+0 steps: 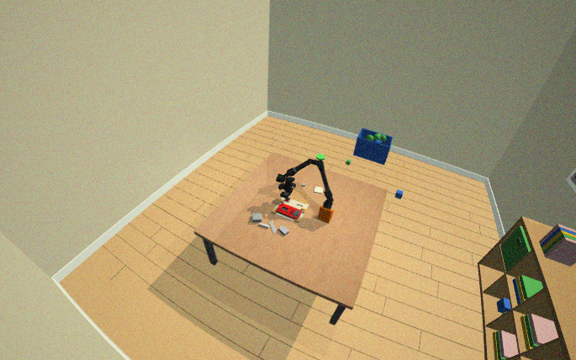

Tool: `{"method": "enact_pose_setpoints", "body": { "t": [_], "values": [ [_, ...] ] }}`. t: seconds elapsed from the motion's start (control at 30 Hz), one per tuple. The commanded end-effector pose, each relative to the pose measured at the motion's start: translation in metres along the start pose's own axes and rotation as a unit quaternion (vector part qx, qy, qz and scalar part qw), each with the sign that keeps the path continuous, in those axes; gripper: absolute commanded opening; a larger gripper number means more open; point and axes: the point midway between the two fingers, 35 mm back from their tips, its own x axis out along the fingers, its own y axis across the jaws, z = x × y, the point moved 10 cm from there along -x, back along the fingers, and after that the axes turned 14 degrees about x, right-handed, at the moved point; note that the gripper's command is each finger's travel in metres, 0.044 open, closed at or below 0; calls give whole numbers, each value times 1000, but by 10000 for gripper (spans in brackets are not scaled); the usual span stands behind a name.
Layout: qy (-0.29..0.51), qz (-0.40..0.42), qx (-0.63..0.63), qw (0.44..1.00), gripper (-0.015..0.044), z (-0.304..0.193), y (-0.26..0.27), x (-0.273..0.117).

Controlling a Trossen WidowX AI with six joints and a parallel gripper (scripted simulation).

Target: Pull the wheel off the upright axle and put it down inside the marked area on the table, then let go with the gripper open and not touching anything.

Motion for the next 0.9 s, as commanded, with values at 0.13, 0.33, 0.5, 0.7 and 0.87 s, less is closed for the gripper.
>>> {"method": "enact_pose_setpoints", "body": {
  "t": [0.13,0.33,0.5,0.7,0.87],
  "values": [
    [-1,1,2,1000,0,0,0,-4],
    [-1,1,2,1000,0,0,0,-6],
    [-1,1,1,1000,0,0,0,-7],
    [-2,1,1,1000,0,0,0,-9],
    [-2,1,1,1000,0,0,1,-11]
  ]
}}
